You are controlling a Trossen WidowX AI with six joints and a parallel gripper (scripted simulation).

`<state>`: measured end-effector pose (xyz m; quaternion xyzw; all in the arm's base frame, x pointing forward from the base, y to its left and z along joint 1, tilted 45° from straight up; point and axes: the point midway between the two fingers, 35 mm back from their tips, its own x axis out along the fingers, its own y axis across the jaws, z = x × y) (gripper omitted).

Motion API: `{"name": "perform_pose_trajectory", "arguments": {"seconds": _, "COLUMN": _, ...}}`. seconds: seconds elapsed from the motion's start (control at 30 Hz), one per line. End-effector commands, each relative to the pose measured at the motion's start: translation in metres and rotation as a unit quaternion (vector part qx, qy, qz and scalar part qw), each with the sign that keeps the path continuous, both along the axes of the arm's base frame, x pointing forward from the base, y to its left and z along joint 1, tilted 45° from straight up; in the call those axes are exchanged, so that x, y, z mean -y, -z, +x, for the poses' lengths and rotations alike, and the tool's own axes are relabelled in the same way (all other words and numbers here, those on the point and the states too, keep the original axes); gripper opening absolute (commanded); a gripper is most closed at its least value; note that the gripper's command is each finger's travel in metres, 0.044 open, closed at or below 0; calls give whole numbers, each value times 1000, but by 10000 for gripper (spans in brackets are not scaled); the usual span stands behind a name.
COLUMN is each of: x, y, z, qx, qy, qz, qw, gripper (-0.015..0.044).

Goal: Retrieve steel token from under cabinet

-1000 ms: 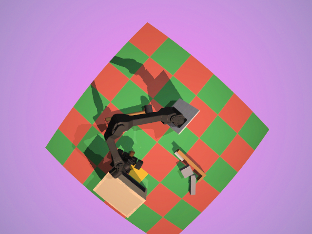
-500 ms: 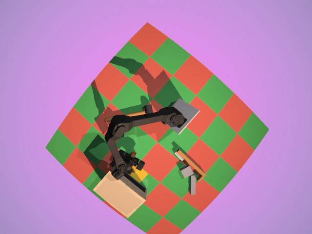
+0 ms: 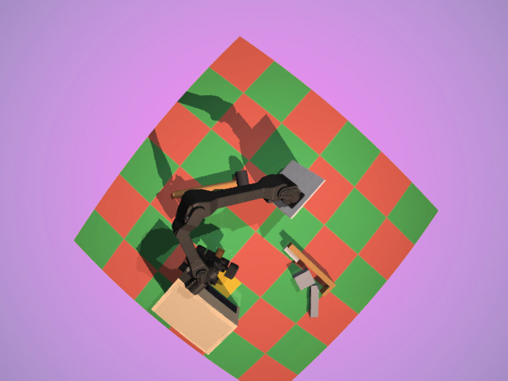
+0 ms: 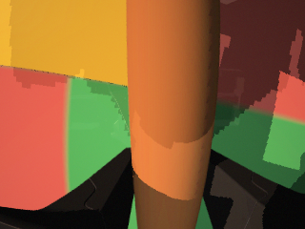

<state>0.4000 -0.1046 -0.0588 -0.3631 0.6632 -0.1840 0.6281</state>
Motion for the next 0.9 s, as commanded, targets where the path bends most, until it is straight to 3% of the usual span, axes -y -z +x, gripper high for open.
{"name": "perform_pose_trajectory", "arguments": {"seconds": 0.0, "x": -6, "y": 7, "z": -4, "qx": -4, "qy": -1, "qz": 6, "qw": 1000, "gripper": 0}}
{"name": "perform_pose_trajectory", "arguments": {"seconds": 0.87, "x": -17, "y": 19, "z": -8, "qx": -4, "qy": -1, "qz": 6, "qw": 1000, "gripper": 0}}
